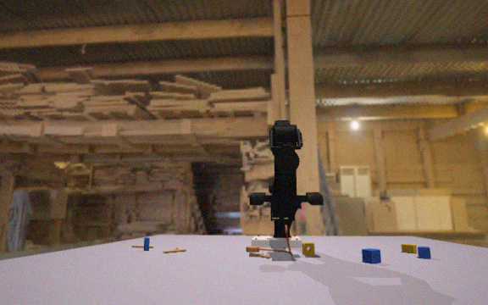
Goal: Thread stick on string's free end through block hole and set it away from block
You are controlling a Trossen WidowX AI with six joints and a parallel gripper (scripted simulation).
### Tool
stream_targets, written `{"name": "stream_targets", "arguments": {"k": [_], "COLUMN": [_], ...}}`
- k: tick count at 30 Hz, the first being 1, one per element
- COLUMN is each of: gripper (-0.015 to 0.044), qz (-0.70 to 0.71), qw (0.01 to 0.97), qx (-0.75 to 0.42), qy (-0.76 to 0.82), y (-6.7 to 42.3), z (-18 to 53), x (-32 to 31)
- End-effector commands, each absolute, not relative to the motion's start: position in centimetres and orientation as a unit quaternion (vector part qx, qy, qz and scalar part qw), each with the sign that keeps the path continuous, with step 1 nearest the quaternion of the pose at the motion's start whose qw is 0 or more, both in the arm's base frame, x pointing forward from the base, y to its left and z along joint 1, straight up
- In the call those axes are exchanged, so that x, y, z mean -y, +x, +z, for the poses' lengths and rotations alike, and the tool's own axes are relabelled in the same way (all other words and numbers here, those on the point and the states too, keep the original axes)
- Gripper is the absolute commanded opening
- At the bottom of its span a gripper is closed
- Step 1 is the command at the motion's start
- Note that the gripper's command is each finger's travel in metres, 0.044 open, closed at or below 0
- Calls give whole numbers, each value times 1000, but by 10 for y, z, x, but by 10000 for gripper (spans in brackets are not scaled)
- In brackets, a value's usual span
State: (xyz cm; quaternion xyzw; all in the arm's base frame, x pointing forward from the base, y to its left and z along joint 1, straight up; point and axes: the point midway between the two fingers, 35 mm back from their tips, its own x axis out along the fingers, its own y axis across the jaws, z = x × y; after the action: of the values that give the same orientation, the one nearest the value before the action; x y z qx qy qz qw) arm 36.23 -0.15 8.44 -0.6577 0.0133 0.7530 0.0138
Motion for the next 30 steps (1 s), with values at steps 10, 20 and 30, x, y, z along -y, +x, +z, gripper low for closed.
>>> {"name": "stream_targets", "arguments": {"k": [10, 20, 30], "gripper": [0, 0, 0], "qz": [745, 738, 730], "qw": [15, 14, 13], "qx": [-14, -13, -12], "qy": [-667, -675, -683], "y": [378, 390, 402], "z": [84, 84, 84], "x": [0, -2, -3]}}
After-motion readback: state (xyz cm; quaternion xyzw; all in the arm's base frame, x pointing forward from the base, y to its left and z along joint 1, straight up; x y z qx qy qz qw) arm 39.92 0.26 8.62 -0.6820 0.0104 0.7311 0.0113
